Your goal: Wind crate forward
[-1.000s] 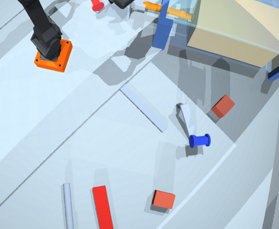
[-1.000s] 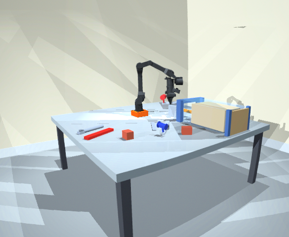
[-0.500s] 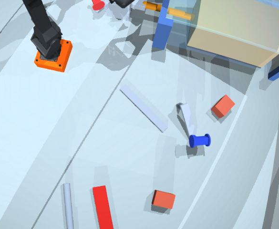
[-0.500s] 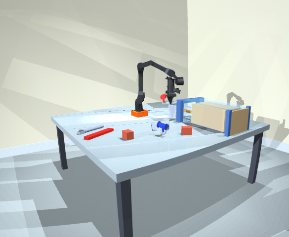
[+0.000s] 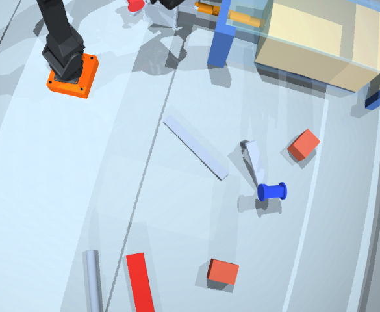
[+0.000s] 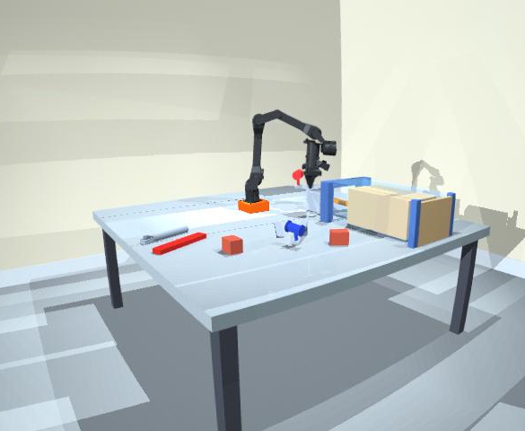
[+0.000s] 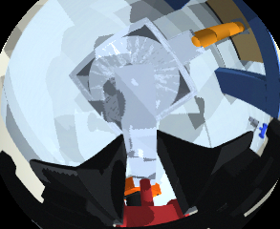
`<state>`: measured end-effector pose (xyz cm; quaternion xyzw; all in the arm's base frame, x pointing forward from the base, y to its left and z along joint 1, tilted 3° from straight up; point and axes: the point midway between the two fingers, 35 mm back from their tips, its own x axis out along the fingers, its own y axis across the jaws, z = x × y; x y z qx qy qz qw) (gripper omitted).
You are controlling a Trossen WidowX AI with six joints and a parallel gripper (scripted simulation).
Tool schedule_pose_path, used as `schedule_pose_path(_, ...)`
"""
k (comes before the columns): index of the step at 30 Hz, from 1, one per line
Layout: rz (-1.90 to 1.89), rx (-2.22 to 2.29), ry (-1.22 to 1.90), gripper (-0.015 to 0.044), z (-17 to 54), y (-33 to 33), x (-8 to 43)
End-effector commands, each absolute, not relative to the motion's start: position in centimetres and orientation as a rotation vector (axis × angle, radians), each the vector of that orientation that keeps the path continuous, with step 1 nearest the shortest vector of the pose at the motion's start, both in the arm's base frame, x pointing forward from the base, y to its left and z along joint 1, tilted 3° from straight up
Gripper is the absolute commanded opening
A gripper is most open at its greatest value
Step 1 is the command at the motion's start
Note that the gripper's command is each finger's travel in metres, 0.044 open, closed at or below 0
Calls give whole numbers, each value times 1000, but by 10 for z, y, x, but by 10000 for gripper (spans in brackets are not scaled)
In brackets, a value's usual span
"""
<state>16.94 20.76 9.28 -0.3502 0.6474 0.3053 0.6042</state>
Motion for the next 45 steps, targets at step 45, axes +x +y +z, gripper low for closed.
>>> schedule_pose_path(45,364,-424,1583,0,88,223,156)
